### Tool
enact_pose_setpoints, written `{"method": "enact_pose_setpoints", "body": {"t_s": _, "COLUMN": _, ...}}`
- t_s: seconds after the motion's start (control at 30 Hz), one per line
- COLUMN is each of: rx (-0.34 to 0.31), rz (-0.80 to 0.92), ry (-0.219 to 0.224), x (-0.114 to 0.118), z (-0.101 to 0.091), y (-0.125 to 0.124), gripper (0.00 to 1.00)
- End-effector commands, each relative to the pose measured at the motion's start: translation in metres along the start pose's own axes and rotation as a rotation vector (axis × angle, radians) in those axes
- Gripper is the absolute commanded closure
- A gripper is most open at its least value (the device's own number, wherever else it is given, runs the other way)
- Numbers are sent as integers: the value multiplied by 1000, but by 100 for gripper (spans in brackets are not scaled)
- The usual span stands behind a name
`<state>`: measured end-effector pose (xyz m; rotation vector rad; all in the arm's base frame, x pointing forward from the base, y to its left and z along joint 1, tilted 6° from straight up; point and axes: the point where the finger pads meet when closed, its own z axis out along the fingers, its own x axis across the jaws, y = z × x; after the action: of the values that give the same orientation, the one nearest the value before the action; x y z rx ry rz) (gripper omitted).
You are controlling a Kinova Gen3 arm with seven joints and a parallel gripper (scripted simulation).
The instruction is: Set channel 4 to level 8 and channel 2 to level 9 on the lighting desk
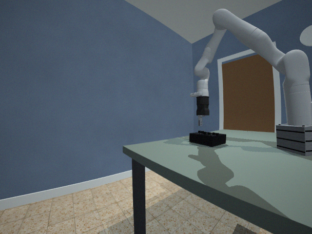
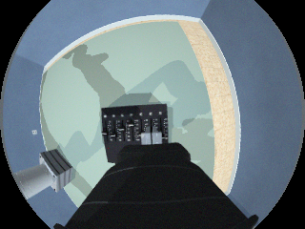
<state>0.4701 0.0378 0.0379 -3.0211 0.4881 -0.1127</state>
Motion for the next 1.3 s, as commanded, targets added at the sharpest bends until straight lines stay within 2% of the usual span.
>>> {"method": "enact_pose_setpoints", "body": {"t_s": 0.0, "rx": 1, "rz": 0, "ry": 2, "x": -3, "z": 0, "y": -3, "gripper": 100}}
{"method": "enact_pose_setpoints", "body": {"t_s": 0.2, "rx": 1, "rz": 0, "ry": 2, "x": -44, "z": 3, "y": -32, "gripper": 100}}
{"method": "enact_pose_setpoints", "body": {"t_s": 1.27, "rx": 1, "rz": 0, "ry": 2, "x": -44, "z": 3, "y": -32, "gripper": 100}}
